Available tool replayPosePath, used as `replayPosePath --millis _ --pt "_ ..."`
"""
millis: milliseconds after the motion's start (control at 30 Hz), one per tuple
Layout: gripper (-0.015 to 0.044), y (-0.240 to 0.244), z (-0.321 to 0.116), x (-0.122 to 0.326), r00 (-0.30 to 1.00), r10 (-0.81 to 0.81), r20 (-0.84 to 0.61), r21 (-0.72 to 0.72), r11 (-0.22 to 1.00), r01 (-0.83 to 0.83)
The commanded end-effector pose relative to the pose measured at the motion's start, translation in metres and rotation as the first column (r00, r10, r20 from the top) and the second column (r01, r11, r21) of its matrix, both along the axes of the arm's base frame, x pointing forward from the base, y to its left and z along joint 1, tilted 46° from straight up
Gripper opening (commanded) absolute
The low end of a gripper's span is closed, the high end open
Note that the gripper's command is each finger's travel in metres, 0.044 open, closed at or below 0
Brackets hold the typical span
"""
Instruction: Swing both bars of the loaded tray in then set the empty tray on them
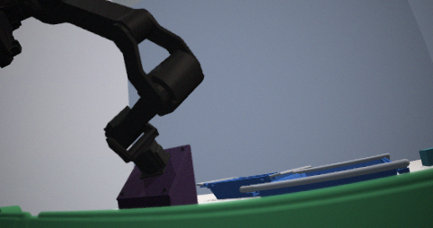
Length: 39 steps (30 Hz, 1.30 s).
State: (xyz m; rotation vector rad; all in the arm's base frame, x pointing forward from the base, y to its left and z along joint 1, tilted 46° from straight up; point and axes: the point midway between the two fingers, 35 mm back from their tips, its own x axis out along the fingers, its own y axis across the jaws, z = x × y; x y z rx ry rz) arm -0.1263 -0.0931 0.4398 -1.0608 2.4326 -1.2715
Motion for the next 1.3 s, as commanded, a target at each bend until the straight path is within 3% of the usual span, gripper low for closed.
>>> replayPosePath --millis 0,233,367,533,733,900,1067,1267 --pt "0.0374 0.000 0.000 0.000 1.000 0.000 0.000 0.000 1.000 0.000" --pt "0.0190 0.002 0.000 -0.002 1.000 -0.009 0.006 -0.006 1.000 0.009" --pt "0.0085 0.039 0.000 -0.034 0.973 -0.190 0.130 -0.132 0.970 0.206" --pt "0.0081 0.108 -0.005 -0.067 0.855 -0.411 0.317 -0.292 0.815 0.500" --pt "0.0081 0.201 -0.020 -0.075 0.636 -0.565 0.526 -0.421 0.477 0.772" --pt "0.0081 0.276 -0.039 -0.054 0.436 -0.598 0.672 -0.468 0.113 0.876" --pt "0.0081 0.339 -0.060 -0.011 0.260 -0.568 0.781 -0.466 -0.252 0.848" --pt "0.0081 0.396 -0.090 0.065 0.101 -0.459 0.883 -0.410 -0.646 0.644"
